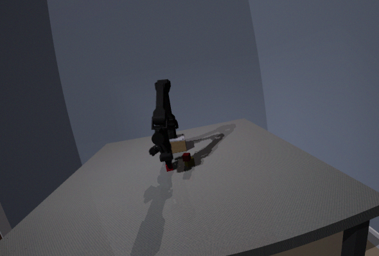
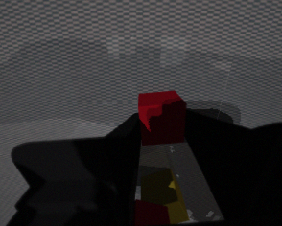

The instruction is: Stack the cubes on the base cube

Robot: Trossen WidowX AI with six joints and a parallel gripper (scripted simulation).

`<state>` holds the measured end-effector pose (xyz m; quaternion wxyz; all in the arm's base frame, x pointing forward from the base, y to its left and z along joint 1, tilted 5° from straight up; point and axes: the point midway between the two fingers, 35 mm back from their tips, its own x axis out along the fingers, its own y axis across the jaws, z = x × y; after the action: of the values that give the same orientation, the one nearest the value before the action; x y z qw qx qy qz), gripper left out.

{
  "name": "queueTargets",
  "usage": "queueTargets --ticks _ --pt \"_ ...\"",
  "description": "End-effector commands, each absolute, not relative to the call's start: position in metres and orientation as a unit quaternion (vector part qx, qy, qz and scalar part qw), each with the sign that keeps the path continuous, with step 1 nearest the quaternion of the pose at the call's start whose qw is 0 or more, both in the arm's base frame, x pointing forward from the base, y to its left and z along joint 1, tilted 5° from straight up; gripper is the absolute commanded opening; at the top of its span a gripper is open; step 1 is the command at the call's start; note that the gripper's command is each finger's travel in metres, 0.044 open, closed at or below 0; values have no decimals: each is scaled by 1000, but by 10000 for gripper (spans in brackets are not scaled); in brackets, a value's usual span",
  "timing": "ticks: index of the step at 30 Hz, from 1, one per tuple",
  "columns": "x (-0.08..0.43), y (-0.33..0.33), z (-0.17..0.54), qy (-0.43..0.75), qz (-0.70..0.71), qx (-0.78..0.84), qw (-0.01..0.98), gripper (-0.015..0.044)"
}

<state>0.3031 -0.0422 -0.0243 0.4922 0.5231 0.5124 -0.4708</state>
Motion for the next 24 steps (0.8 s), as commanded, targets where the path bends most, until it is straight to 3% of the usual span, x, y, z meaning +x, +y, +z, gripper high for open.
queueTargets --ticks 1,24 --pt "305 -43 -15 511 -470 525 492 105" --pt "305 -49 57 511 -471 525 492 105"
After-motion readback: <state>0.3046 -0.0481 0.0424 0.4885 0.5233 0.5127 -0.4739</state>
